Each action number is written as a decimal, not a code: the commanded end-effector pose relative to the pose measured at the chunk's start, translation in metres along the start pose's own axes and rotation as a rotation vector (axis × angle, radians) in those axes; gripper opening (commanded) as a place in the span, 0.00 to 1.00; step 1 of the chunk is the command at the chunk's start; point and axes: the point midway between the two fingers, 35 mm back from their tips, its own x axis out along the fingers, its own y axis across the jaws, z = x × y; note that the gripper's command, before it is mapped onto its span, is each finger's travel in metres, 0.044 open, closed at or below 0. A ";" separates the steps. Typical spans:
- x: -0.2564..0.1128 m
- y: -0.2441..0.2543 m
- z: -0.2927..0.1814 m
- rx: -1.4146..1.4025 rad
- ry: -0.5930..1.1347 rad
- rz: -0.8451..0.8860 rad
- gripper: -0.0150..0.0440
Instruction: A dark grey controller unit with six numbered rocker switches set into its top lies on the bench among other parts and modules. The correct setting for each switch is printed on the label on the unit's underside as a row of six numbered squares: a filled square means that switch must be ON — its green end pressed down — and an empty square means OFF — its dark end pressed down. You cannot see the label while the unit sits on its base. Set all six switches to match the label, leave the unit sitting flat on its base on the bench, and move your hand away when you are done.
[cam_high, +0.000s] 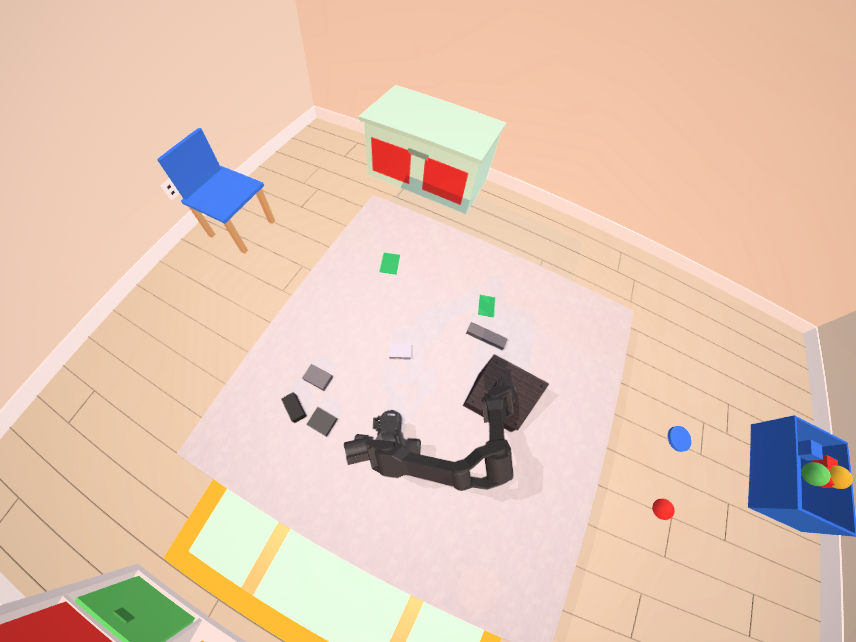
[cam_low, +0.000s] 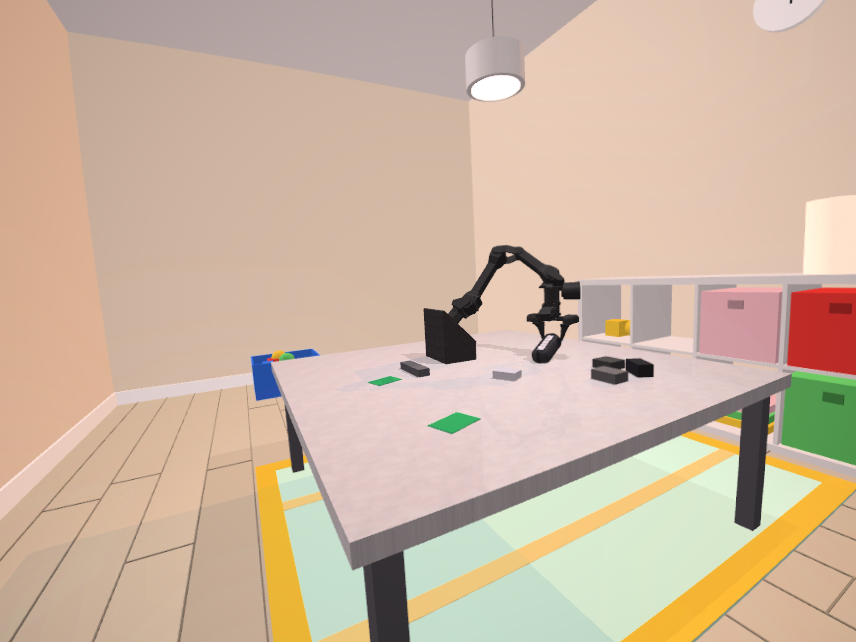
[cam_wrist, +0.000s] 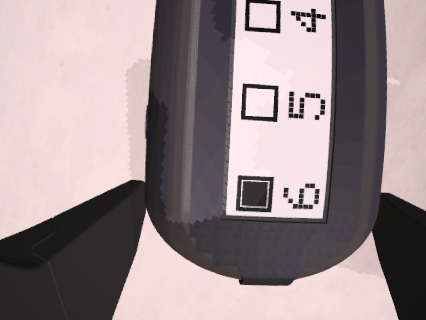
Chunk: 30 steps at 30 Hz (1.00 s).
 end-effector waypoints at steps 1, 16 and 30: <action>-0.005 0.002 0.004 -0.001 -0.008 0.009 0.82; -0.015 0.002 0.011 -0.001 -0.009 0.008 0.82; -0.023 0.002 0.019 -0.001 -0.010 0.008 0.82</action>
